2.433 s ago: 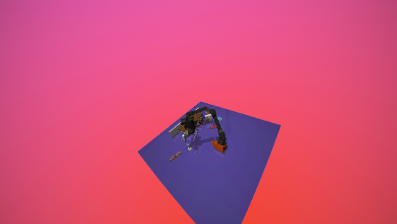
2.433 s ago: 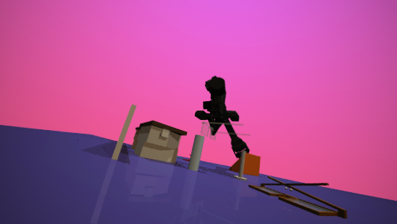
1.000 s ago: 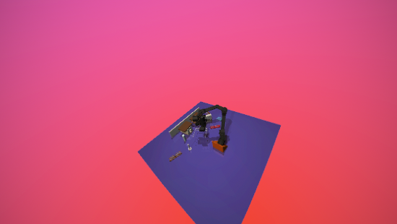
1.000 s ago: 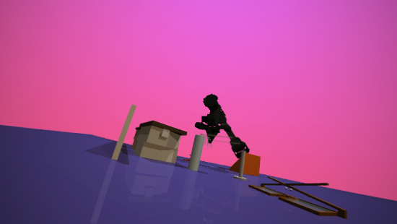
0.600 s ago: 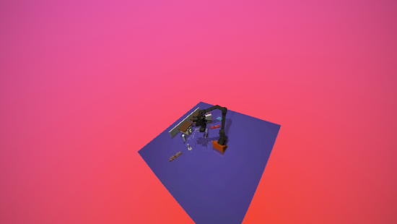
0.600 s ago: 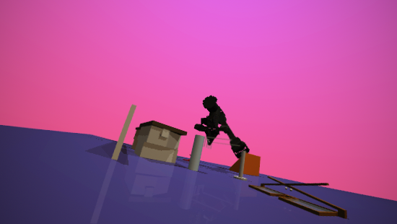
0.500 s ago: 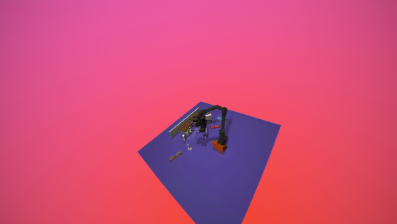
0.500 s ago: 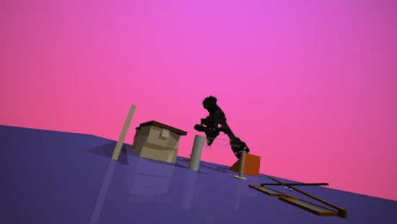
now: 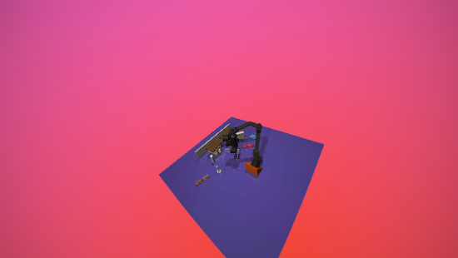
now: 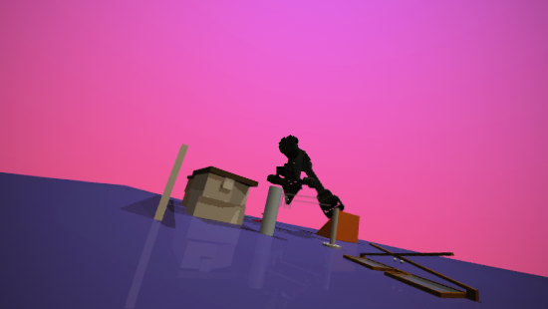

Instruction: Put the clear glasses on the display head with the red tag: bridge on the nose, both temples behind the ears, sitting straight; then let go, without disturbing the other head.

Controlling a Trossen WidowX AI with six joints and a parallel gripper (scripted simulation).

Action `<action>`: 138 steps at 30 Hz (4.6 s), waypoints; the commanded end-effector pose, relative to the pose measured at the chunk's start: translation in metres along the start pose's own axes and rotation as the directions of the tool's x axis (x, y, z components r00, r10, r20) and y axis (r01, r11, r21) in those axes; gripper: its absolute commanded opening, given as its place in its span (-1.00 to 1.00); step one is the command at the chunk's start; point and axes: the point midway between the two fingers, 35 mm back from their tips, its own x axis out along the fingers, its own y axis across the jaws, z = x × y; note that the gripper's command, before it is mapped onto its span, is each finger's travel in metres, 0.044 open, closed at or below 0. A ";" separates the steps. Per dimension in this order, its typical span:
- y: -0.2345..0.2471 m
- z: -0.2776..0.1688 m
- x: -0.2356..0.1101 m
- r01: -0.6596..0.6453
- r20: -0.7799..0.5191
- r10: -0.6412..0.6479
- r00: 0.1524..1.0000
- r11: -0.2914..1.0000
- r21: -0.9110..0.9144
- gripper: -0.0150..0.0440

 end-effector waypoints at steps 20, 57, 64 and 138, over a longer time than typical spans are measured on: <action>0.000 -0.001 0.020 0.005 -0.002 -0.005 1.000 1.000 -0.008 -0.49; -0.001 -0.003 0.049 0.008 -0.004 -0.008 1.000 1.000 -0.007 -0.49; -0.001 -0.004 0.055 0.009 -0.005 -0.009 1.000 1.000 -0.007 -0.49; 0.005 -0.007 0.011 0.011 -0.007 -0.011 1.000 1.000 -0.003 0.19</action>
